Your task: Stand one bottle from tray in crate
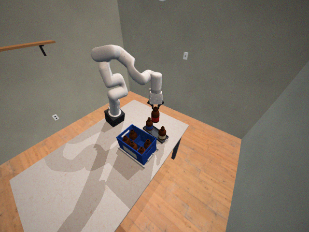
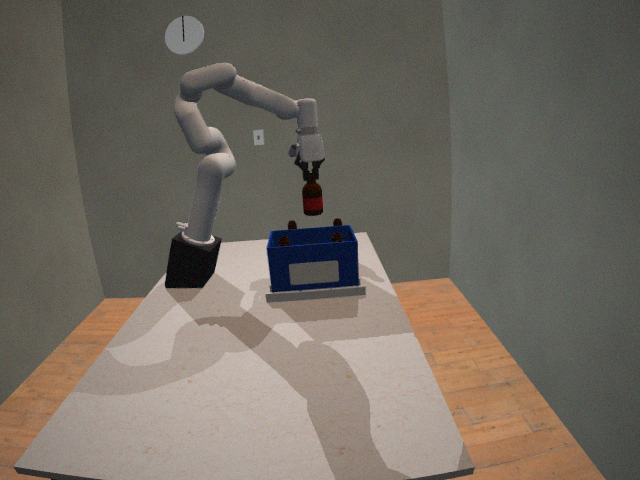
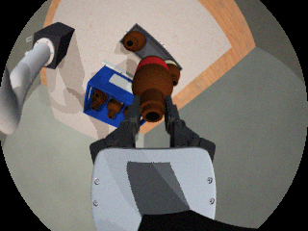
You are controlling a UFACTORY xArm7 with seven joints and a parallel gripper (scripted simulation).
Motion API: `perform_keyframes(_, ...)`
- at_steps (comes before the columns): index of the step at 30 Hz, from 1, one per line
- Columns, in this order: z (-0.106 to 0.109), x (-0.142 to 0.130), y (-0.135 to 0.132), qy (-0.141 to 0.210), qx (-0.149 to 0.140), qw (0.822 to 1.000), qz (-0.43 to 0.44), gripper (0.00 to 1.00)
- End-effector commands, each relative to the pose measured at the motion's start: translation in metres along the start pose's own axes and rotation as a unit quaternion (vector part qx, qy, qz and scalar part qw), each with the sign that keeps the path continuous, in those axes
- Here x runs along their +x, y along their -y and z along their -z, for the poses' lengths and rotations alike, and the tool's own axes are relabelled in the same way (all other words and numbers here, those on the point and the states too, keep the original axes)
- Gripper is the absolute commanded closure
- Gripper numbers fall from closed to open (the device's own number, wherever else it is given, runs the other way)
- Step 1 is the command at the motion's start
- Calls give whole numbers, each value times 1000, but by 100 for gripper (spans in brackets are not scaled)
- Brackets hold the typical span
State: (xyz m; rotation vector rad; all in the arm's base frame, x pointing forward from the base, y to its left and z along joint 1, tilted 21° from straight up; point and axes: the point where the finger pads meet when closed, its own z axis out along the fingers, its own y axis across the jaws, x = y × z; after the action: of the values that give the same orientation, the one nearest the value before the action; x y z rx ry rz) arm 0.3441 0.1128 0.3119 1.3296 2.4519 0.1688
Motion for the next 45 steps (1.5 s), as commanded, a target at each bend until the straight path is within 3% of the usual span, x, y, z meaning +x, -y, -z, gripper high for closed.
perform_keyframes(1, 2, -2, 1, 1, -2, 1000, 0, 100)
perform_keyframes(45, 1, -49, 42, 1, -2, 1000, 0, 100)
